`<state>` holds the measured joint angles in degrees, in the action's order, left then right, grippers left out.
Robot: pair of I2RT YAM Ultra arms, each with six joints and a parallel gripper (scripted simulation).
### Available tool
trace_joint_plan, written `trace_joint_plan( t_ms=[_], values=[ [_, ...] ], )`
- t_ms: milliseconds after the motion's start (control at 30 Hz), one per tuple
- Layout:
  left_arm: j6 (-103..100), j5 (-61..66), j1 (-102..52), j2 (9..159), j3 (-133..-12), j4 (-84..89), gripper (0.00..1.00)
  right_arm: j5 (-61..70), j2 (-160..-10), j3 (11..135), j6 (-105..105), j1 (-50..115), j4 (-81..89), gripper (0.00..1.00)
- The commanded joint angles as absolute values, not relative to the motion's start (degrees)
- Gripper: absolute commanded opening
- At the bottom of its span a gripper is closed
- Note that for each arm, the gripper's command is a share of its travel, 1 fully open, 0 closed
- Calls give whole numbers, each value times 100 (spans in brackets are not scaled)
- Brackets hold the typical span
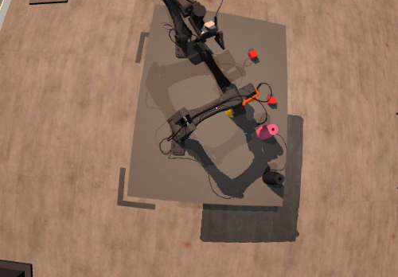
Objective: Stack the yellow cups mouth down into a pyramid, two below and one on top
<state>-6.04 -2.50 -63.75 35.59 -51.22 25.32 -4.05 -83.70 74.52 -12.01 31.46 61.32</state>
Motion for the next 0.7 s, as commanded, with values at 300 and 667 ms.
trace_joint_plan(
  t_ms=[300, 667],
  values=[
    [-641, -291, -6439, 3421, -5093, 2420, 100, -417, -8490, 7162, -1116, 3097, 5696, 82],
    [-641, -291, -6439, 3421, -5093, 2420, 100, -412, -8582, 6987, -1099, 3077, 5427, 82]
  ],
)
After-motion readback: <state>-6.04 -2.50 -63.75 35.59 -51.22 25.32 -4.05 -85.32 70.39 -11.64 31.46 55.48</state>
